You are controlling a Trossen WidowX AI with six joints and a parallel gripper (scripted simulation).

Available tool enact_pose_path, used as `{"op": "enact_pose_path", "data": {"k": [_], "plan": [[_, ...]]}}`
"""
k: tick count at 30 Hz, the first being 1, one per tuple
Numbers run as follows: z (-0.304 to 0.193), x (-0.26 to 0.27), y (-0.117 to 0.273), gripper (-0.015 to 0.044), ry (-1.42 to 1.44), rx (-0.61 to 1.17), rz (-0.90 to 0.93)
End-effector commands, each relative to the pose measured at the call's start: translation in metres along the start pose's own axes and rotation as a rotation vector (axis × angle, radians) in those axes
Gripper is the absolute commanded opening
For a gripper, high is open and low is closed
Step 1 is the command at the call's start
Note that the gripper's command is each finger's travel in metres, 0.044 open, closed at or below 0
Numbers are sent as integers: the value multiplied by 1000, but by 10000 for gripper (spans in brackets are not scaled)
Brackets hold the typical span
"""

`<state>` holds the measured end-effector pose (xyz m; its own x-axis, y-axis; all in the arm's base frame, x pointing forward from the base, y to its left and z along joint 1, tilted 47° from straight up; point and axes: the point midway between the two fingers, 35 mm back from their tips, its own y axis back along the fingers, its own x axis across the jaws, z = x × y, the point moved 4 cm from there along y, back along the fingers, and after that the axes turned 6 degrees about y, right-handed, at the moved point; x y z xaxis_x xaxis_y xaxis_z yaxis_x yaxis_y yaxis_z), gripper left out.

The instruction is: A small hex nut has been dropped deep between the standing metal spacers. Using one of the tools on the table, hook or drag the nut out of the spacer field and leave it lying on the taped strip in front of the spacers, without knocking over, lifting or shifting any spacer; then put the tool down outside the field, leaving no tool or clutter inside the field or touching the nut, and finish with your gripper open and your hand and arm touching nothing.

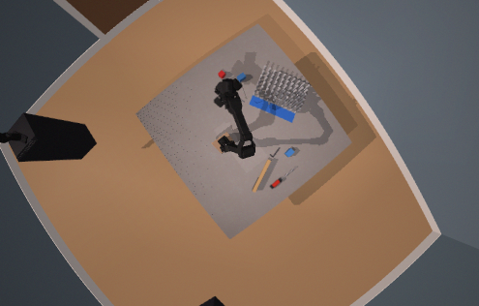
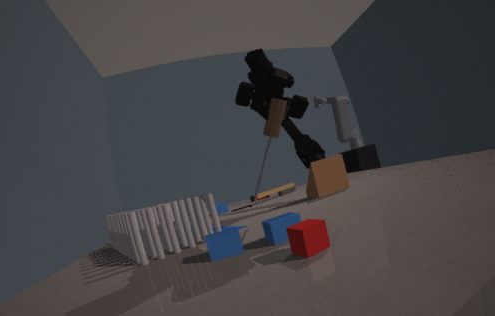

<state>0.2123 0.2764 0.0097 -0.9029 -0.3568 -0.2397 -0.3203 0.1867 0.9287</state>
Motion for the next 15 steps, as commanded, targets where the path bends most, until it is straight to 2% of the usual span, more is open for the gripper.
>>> {"op": "enact_pose_path", "data": {"k": [1,15], "plan": [[12,1,-1,0,134,-15,-2],[44,17,-16,0,618,-32,19]]}}
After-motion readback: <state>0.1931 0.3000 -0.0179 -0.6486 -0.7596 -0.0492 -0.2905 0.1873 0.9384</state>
